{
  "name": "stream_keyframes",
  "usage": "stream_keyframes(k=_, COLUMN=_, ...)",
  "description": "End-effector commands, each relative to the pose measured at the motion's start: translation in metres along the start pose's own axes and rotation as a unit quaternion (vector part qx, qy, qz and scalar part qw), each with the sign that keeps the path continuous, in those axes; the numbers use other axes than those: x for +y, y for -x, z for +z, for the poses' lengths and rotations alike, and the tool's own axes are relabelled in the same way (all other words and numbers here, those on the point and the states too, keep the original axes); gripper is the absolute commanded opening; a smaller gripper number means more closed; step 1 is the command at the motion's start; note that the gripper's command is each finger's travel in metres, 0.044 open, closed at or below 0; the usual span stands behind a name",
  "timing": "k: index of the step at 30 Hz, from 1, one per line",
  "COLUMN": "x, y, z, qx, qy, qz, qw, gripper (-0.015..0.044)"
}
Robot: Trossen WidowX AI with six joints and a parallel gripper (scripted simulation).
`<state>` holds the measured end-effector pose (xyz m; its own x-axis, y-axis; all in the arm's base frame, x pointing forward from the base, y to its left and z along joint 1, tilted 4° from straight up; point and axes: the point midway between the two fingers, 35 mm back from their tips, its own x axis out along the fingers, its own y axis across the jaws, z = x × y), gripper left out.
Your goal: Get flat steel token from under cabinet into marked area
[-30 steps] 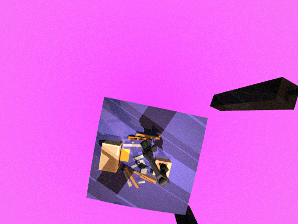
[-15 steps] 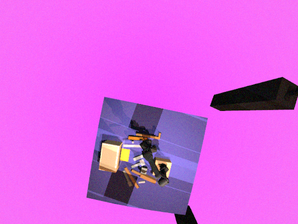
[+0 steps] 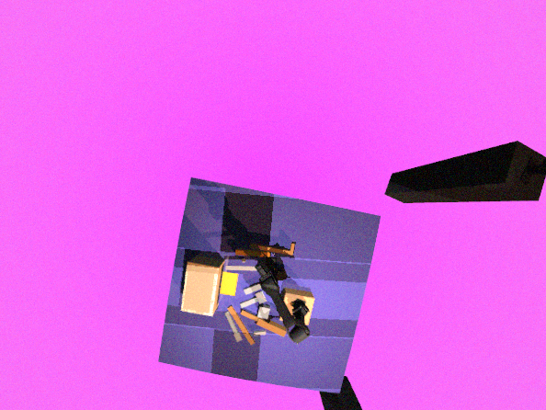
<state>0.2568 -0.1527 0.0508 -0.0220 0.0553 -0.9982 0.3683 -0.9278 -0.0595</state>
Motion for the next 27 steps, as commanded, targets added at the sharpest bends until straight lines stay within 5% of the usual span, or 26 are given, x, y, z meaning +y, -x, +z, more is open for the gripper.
stream_keyframes(k=1, x=-0.001, y=0.003, z=-0.005, qx=0.013, qy=-0.001, qz=0.008, qw=1.0, gripper=0.0)
stream_keyframes(k=27, x=-0.019, y=-0.029, z=-0.011, qx=0.016, qy=-0.002, qz=0.009, qw=1.0, gripper=0.0)
